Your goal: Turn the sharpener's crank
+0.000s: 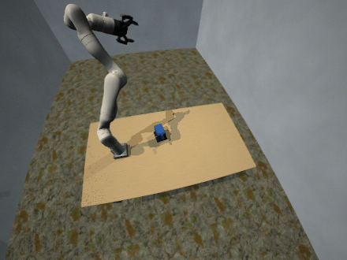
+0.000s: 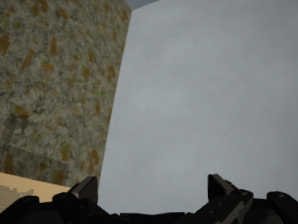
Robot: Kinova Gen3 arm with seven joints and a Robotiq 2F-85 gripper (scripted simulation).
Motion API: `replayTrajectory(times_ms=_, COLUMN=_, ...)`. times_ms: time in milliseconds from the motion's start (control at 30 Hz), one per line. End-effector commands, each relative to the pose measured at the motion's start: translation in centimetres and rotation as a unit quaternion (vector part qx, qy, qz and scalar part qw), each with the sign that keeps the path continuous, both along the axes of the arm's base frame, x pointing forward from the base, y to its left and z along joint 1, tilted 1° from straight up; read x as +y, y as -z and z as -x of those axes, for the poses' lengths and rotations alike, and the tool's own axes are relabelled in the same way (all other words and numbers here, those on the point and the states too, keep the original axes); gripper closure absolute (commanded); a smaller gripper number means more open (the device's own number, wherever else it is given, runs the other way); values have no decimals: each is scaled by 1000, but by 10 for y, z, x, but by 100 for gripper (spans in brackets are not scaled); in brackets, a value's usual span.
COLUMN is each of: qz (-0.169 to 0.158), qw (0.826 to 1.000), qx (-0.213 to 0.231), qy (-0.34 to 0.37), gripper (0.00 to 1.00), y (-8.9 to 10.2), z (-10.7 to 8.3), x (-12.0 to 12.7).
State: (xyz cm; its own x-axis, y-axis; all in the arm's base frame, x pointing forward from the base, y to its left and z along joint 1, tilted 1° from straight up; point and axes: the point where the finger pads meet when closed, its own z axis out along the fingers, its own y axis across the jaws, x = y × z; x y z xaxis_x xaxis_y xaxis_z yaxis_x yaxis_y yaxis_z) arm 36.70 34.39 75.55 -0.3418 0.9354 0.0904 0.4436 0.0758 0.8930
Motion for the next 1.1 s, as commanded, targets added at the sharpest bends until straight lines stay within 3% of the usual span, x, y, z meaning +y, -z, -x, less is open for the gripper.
replayTrajectory(times_ms=0, qz=0, qw=1000, qx=-1, qy=0, gripper=0, y=-1, z=0, x=0)
replayTrajectory(times_ms=733, qz=-2, qw=1000, qx=-1, qy=-1, gripper=0, y=-1, z=1, x=1)
replayTrajectory(times_ms=1067, qz=-16, qw=1000, qx=-13, qy=-16, gripper=0, y=-11, z=13, x=13)
